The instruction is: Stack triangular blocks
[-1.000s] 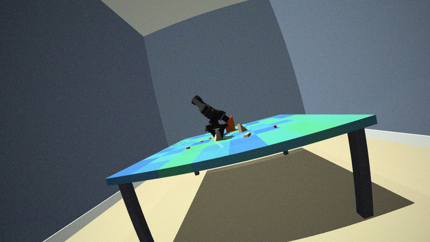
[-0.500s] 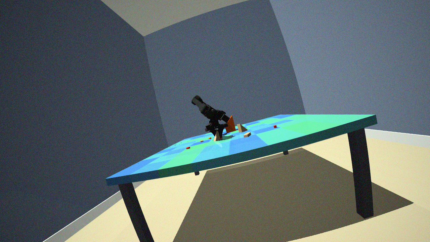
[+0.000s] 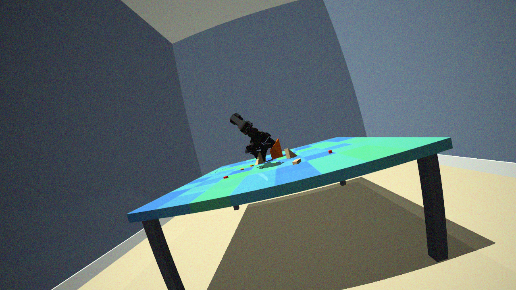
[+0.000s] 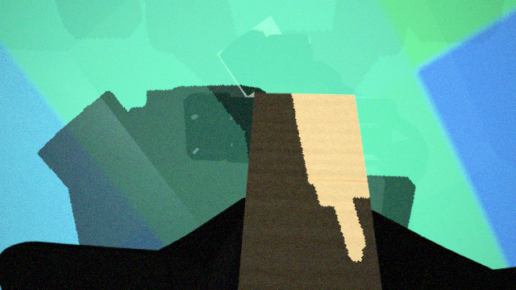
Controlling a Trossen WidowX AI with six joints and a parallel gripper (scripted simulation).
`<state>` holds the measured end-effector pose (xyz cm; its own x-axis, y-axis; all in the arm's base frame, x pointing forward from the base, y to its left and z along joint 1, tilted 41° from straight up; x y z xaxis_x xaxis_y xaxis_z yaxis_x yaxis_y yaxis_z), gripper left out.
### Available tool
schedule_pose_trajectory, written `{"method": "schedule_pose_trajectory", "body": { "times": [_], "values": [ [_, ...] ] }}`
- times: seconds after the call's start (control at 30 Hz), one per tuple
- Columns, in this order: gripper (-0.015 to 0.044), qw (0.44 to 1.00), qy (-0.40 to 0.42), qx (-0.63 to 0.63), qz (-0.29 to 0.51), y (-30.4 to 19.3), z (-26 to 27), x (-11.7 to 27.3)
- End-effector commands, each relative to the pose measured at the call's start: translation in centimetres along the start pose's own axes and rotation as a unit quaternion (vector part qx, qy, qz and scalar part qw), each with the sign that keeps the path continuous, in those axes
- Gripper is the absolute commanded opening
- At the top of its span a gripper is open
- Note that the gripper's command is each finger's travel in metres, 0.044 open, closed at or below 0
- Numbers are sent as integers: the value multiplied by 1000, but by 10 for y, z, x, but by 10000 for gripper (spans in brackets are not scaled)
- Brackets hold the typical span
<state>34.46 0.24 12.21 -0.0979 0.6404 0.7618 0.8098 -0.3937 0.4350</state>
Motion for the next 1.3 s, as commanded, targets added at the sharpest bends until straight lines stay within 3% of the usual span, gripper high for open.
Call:
{"method": "schedule_pose_trajectory", "body": {
  "times": [0.0, 0.63, 1.27],
  "values": [
    [0, 1000, 1, -5, -2, 1, 0, 2],
    [0, 977, 3, -213, 0, 0, 0, 0],
    [0, 894, 4, -447, -1, 0, 0, 0]
  ]
}}
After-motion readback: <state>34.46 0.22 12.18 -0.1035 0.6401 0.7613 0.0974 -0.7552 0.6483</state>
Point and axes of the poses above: the point midway between the two fingers, 35 mm back from their tips, its own x axis back along the fingers, its own z axis across the jaws, y = z × x, the point moved 10 cm from there along x, back along the fingers, and after that the axes turned 3 degrees about -x, right-handed, at the moved point
